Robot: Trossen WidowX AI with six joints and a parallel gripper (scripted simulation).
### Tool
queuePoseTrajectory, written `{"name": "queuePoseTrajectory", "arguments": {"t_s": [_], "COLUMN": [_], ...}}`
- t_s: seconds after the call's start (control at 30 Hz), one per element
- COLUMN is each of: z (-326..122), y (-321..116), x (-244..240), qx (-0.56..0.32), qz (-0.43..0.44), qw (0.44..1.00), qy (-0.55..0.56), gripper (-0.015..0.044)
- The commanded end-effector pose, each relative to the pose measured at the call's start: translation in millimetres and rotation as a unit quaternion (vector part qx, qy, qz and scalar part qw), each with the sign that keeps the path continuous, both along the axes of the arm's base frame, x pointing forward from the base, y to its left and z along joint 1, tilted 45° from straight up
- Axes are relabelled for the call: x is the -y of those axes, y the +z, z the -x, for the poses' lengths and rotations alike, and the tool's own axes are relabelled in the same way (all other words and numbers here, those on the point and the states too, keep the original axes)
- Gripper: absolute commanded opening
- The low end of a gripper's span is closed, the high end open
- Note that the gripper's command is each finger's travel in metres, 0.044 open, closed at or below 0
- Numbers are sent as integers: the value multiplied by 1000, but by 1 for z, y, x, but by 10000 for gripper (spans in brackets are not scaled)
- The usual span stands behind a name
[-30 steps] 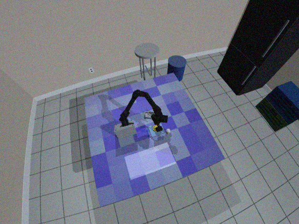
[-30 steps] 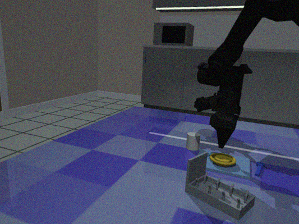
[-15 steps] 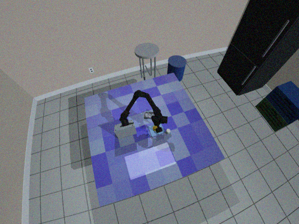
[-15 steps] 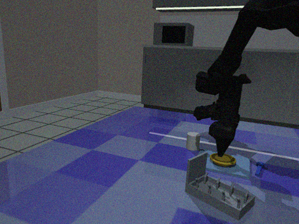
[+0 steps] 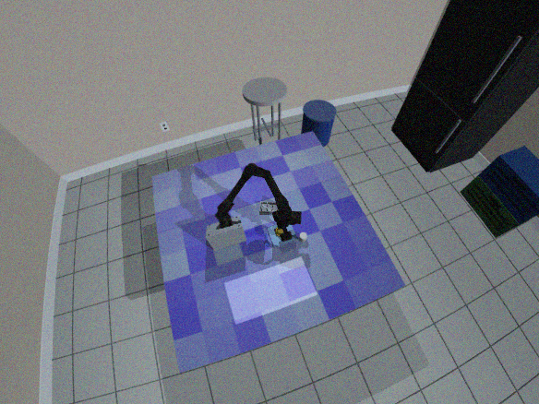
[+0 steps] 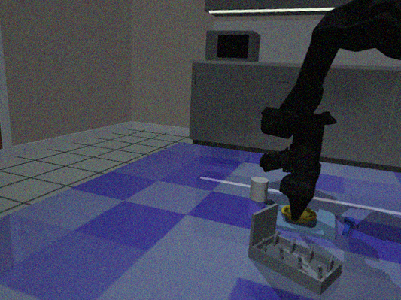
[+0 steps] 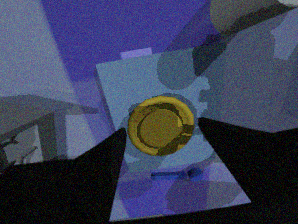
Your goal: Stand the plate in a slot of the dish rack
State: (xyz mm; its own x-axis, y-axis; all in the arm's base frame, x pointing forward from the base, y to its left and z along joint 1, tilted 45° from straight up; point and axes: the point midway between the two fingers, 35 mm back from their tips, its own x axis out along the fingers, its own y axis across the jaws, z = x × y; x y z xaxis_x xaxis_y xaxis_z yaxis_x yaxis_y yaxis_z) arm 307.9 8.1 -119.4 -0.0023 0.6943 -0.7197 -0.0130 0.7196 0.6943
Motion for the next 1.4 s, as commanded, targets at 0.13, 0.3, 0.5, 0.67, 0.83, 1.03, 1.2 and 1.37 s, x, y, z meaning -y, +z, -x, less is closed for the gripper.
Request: {"name": "queuePoseTrajectory", "arguments": {"t_s": [0.13,0.3,0.5,0.67,0.83,1.03,1.2,1.37], "z": [3,3,3,3,-1,-8,-12,-12], "y": [-6,-6,-6,-6,3,27,47,69], "x": [-8,-8,-8,-8,4,34,56,78], "qx": [-3,-3,-3,-3,-3,-3,-3,-3], "qz": [-4,-4,-4,-4,-2,2,4,4], "qw": [1000,1000,1000,1000,1000,1000,1000,1000], "qy": [0,0,0,0,0,-1,-1,-1], "gripper": [400,400,367,333,202,45,0,0]}}
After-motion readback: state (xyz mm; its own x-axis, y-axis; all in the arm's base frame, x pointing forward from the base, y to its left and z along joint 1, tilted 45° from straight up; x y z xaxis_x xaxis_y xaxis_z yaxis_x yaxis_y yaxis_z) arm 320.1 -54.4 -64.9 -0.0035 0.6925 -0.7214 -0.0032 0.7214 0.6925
